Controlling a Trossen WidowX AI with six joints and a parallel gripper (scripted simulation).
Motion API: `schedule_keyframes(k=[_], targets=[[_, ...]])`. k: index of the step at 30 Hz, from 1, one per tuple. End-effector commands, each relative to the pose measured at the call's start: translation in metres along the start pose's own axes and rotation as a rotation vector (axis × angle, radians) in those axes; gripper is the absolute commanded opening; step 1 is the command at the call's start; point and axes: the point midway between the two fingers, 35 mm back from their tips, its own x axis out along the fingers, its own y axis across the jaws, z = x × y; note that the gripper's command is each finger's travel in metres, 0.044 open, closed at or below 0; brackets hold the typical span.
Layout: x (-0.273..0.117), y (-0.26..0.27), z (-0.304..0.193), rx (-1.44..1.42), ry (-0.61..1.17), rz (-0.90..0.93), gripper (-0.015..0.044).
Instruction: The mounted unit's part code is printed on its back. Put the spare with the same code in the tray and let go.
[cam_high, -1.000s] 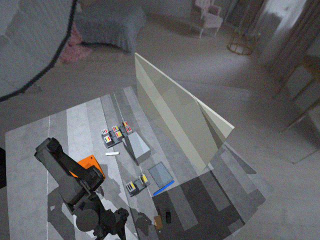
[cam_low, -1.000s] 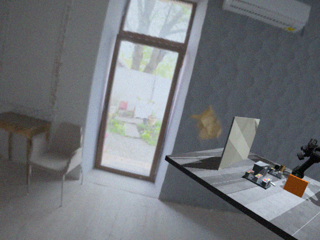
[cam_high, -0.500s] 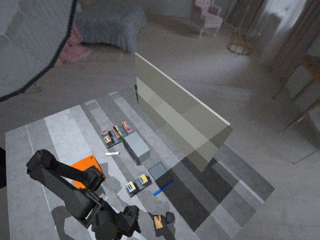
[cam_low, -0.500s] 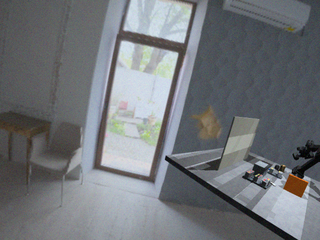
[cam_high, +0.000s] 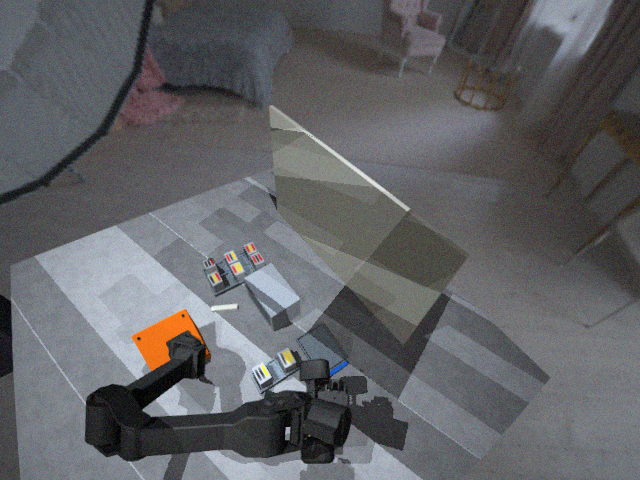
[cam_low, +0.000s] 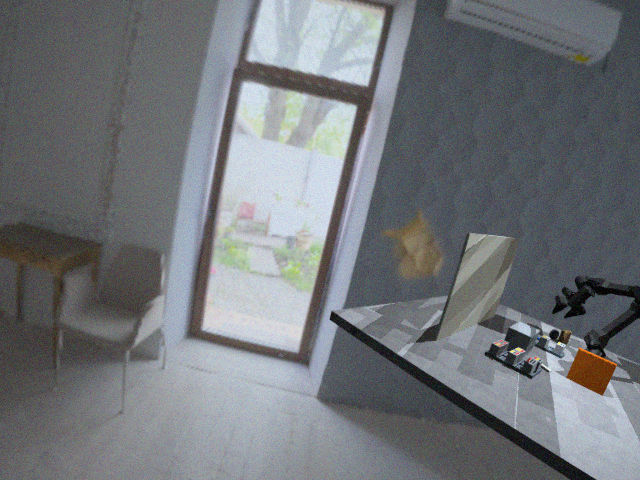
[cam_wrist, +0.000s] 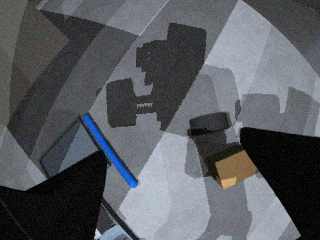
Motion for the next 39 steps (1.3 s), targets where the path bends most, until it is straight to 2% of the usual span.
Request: schedule_keyframes(k=[1,11,16,23,39], targets=[[0.015,0.044,0.012,-0.031,0.085,0.097,0.044],[0.023,0.209,0.02,-0.268,0.324,0.244,0.044],[0.005,0.293,-0.001,-0.443,0.397,0.229,0.044],[-0.036,0.385,-0.05,-0.654,0.432,0.114,0.044],[-0.04,0.392,-0.056,-0.674,0.429,0.099,0.044]])
